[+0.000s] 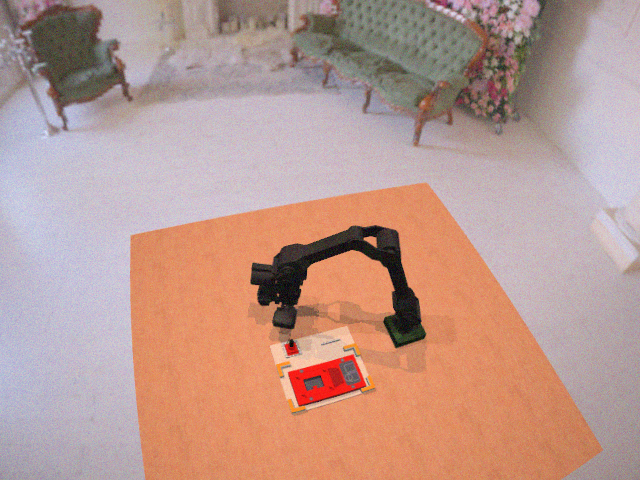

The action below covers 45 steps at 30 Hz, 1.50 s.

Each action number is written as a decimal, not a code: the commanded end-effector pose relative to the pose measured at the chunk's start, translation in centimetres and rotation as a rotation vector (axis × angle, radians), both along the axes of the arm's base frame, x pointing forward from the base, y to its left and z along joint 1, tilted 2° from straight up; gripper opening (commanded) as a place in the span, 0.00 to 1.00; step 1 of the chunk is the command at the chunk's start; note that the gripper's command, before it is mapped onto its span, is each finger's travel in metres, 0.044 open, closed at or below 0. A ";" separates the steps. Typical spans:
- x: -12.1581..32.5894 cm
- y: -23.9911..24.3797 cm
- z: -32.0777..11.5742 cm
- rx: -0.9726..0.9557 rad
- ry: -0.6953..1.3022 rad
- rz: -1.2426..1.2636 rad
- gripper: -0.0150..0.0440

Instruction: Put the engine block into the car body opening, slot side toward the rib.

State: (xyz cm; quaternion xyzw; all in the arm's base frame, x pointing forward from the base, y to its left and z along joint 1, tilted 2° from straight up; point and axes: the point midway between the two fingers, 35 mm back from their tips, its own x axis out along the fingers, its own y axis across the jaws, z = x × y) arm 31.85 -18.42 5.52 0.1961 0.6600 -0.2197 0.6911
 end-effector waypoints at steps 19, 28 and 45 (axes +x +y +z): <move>-0.5 -0.1 7.2 0.001 0.004 -0.025 0.25; -1.2 0.2 10.0 0.003 0.010 -0.038 0.25; 0.0 3.1 9.4 -0.001 0.030 0.349 0.25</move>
